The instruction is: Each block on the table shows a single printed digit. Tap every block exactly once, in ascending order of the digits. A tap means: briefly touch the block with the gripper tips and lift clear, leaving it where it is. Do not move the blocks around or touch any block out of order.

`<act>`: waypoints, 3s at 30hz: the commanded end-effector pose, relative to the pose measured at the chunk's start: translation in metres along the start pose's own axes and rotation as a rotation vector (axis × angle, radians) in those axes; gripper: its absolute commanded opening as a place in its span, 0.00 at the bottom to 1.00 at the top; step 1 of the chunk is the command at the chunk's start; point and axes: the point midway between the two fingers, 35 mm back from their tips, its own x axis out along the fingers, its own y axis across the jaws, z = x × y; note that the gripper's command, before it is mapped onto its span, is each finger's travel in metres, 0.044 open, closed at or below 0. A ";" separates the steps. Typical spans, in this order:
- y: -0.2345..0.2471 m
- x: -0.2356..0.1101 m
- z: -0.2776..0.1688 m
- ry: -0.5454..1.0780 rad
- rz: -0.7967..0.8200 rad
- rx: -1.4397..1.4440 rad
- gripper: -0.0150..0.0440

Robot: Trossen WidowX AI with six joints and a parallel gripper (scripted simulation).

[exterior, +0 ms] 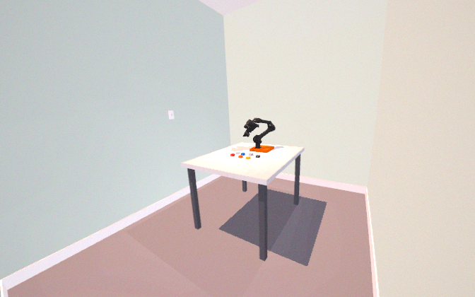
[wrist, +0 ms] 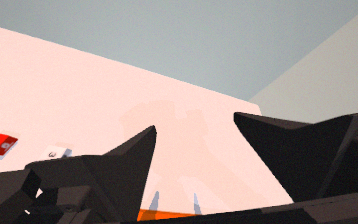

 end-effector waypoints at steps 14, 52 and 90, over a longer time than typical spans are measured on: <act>0.076 -0.005 0.038 0.250 0.319 -0.528 0.93; 0.198 0.004 0.060 0.462 0.897 -1.032 0.93; 0.239 -0.138 -0.029 0.472 0.913 -1.028 0.93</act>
